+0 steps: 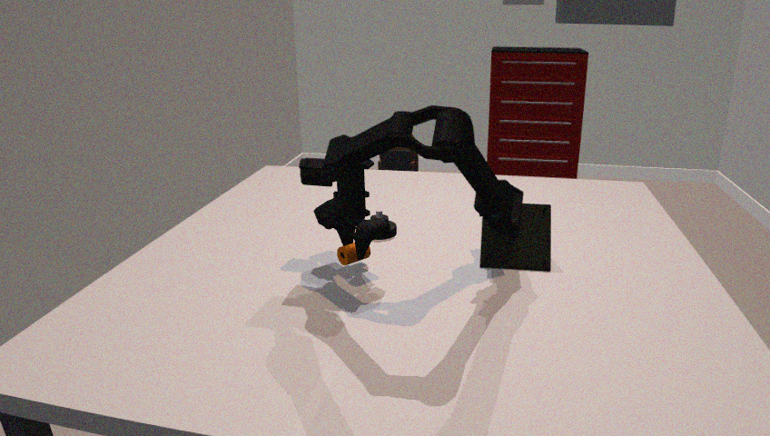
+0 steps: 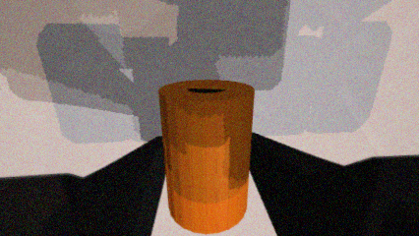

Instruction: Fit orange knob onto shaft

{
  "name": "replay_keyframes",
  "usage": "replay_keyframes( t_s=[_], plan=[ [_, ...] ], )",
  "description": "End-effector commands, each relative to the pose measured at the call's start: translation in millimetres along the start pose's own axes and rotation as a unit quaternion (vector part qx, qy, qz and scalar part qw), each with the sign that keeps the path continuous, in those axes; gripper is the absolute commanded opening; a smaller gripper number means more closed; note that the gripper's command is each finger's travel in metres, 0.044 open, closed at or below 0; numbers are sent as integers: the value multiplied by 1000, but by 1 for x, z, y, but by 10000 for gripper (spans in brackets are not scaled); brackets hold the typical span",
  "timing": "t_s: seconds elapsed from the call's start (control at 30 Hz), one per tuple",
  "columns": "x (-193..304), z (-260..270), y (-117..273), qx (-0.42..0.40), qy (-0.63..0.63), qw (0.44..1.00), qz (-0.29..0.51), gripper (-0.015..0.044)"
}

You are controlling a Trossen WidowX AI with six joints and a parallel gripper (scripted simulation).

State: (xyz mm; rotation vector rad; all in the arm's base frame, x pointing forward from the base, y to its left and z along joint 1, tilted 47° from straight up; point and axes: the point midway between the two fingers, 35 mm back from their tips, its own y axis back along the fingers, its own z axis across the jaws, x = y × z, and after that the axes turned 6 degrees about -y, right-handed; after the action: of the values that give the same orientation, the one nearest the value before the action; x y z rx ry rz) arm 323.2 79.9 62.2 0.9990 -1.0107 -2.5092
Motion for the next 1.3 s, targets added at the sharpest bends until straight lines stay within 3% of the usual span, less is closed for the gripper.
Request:
replay_keyframes(
  t_s=[0.0,0.23,0.57,1.0,1.27],
  plan=[
    [-1,0,3,1,-66,998,-3,181],
    [-1,0,3,1,-185,983,-3,181],
    [-1,0,3,1,-222,975,-3,181],
    [-1,0,3,0,-433,902,-3,181],
    [-1,0,3,0,-446,895,-3,181]
  ],
)
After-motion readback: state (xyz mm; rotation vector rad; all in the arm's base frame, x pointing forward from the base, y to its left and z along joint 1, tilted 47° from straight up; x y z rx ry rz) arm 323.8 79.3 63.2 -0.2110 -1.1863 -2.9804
